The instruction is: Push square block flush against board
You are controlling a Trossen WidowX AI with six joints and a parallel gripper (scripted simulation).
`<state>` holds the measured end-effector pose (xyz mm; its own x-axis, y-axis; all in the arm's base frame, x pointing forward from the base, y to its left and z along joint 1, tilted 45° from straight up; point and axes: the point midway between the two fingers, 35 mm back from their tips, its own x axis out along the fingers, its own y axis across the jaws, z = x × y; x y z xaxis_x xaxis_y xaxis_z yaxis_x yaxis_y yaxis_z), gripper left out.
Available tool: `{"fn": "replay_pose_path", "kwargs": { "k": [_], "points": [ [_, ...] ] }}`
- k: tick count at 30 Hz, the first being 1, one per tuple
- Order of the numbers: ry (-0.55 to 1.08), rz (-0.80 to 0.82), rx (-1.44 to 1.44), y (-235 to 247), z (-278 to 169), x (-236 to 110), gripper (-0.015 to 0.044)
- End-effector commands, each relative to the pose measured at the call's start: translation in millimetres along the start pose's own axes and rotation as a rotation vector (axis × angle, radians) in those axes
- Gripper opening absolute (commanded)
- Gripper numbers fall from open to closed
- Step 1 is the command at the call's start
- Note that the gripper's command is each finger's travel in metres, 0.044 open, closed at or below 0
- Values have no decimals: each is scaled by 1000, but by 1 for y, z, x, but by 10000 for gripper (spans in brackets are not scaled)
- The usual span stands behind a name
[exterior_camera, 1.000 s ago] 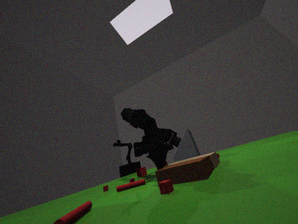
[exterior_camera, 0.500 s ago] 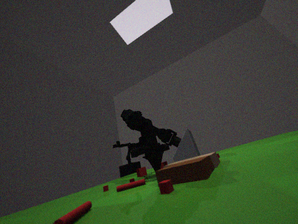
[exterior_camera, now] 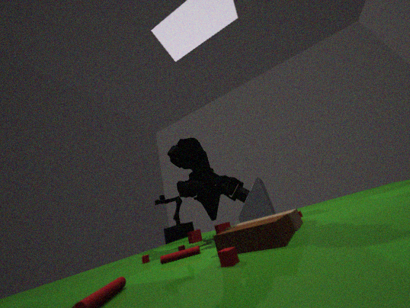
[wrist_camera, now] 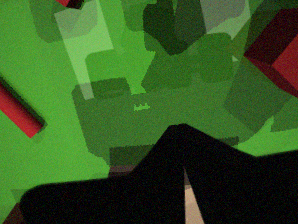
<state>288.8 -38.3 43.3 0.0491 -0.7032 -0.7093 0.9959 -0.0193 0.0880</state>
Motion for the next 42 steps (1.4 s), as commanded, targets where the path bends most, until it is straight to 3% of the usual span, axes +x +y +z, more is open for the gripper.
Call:
{"fn": "replay_pose_path", "kwargs": {
  "k": [1, 42],
  "points": [
    [11, 10, -118, 6, -9, -3, 0],
    [21, 35, -1537, 32, -110, -14, 0]
  ]
}}
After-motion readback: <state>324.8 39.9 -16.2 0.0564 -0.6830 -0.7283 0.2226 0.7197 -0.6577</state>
